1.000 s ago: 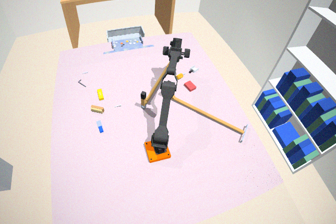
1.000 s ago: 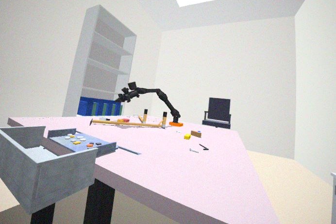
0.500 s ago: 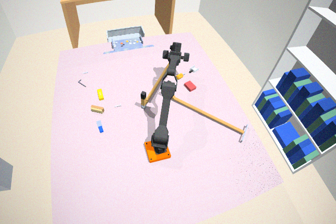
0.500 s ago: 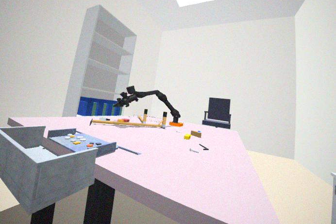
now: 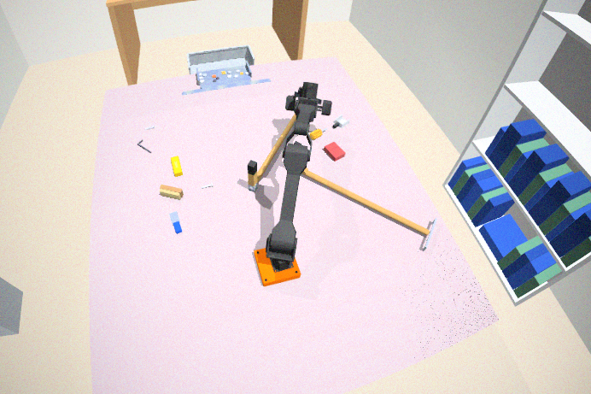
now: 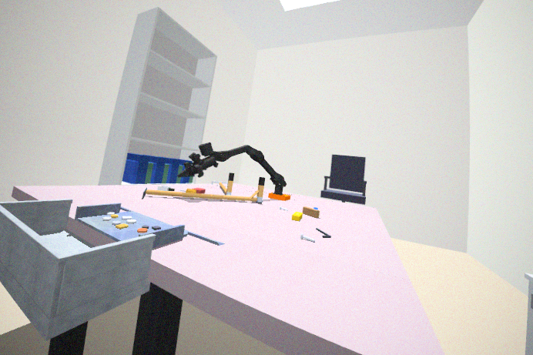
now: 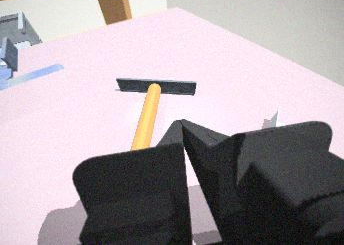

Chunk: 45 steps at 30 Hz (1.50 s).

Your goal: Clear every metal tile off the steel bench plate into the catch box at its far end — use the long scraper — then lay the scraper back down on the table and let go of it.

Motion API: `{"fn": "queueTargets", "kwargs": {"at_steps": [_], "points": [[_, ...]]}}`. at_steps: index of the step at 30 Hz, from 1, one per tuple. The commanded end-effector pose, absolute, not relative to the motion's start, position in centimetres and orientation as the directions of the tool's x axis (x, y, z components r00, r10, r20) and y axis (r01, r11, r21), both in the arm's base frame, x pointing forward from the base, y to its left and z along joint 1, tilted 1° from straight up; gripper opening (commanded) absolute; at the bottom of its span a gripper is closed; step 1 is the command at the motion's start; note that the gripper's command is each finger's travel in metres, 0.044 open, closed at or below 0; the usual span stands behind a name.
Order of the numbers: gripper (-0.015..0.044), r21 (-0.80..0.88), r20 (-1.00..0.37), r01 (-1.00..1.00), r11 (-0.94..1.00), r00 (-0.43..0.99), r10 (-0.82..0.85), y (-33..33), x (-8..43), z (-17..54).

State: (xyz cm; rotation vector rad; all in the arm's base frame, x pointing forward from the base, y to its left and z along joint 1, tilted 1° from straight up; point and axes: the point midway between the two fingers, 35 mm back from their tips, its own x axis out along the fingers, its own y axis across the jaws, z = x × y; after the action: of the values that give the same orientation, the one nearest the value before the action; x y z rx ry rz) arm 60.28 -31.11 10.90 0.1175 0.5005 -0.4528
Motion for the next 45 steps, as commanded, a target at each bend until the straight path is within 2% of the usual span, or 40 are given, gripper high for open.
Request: {"fn": "queueTargets", "kwargs": {"at_steps": [1, 30, 45], "points": [[0.0000, 0.006, -0.501, 0.451, 0.892, 0.774, -0.388, -31.1, 60.2, 9.3], [0.0000, 0.021, -0.523, 0.455, 0.890, 0.764, -0.378, -30.5, 59.6, 1.9], [0.0000, 0.019, -0.527, 0.455, 0.890, 0.761, -0.378, -31.7, 58.5, 1.6]]}}
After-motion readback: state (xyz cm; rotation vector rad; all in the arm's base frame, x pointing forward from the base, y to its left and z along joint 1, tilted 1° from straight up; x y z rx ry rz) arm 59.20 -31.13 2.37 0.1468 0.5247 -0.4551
